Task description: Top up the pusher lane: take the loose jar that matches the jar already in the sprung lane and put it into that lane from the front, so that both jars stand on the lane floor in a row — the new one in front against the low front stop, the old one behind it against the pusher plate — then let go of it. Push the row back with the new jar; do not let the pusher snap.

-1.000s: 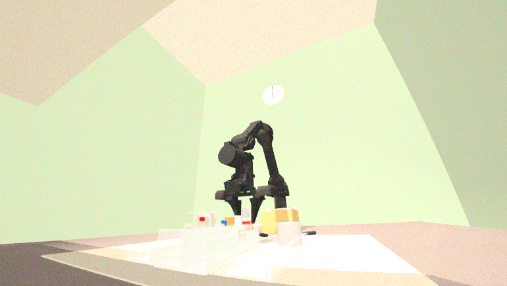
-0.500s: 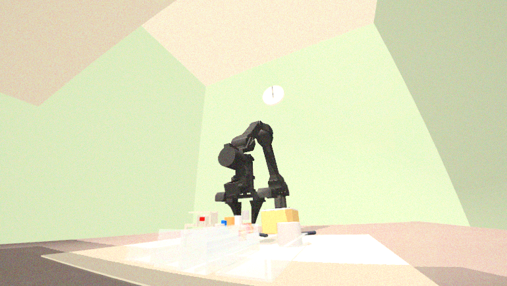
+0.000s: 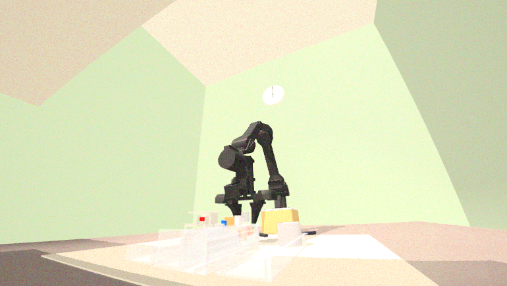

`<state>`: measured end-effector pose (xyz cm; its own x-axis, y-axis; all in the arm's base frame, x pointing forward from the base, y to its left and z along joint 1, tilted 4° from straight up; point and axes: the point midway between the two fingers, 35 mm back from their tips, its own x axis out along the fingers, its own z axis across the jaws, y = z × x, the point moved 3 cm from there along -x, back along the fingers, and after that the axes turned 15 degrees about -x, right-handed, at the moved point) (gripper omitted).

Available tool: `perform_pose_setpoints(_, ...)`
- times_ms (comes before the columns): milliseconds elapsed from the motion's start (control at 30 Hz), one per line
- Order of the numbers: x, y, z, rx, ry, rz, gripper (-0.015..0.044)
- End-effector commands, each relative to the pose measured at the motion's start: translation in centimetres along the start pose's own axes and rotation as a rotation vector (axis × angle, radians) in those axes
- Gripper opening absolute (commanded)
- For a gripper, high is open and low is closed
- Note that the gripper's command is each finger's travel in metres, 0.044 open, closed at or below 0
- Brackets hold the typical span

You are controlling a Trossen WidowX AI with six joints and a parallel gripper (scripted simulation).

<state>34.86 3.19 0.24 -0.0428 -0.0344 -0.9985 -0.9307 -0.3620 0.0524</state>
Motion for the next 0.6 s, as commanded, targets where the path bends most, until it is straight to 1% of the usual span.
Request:
perform_pose_setpoints(0, -0.05, -0.6, -0.22, -0.002, 0.01, -0.027, 0.0)
perform_pose_setpoints(567, 0.6, -0.51, -0.19, -0.002, 0.01, -0.027, 0.0)
